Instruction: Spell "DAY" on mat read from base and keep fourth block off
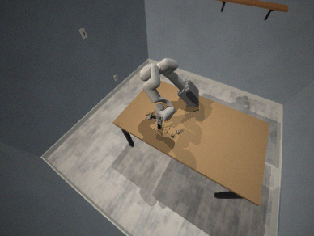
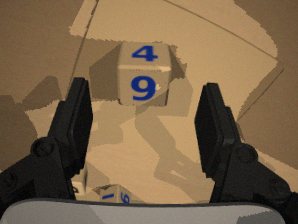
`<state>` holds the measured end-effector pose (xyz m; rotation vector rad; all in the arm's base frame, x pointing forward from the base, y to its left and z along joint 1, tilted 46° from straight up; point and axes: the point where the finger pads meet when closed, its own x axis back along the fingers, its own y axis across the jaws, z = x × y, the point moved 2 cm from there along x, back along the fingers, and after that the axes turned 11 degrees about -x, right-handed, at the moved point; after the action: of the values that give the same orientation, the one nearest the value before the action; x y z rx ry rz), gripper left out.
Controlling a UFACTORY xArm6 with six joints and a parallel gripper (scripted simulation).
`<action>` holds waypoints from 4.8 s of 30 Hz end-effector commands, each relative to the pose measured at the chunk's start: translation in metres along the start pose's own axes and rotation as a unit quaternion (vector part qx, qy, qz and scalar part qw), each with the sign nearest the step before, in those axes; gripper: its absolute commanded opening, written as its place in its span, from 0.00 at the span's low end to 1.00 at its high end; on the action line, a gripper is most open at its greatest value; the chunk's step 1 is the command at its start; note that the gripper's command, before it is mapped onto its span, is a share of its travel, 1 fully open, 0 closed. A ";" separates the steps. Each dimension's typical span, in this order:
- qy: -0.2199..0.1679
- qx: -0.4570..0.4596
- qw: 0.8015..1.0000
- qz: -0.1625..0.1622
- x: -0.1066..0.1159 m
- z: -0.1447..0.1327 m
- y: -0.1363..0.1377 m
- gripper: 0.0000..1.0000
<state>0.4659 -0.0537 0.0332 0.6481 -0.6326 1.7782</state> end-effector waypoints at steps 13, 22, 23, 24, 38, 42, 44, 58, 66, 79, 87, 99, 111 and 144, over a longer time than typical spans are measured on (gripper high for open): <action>0.000 0.000 1.000 0.001 0.001 0.000 -0.002 0.69; 0.000 0.000 1.000 0.001 0.001 0.000 -0.002 0.69; 0.000 0.000 1.000 0.001 0.001 0.000 -0.002 0.69; 0.000 0.000 1.000 0.001 0.001 0.000 -0.002 0.69; 0.000 0.000 1.000 0.001 0.001 0.000 -0.002 0.69; 0.000 0.000 1.000 0.001 0.001 0.000 -0.002 0.69; 0.000 0.000 1.000 0.001 0.001 0.000 -0.002 0.69; 0.000 0.000 1.000 0.001 -0.012 0.000 -0.002 0.69; 0.000 0.000 1.000 0.001 -0.028 0.000 -0.002 0.69; 0.000 0.000 1.000 0.001 -0.033 0.000 -0.002 0.69; 0.000 0.000 1.000 0.001 -0.033 0.000 -0.002 0.69; 0.000 0.000 1.000 0.001 -0.033 0.000 -0.002 0.69; 0.000 0.000 1.000 0.001 -0.033 0.000 -0.002 0.69; 0.000 0.000 1.000 0.001 -0.033 0.000 -0.002 0.27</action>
<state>0.4758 -0.0763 0.0095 0.6482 -0.6327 1.7781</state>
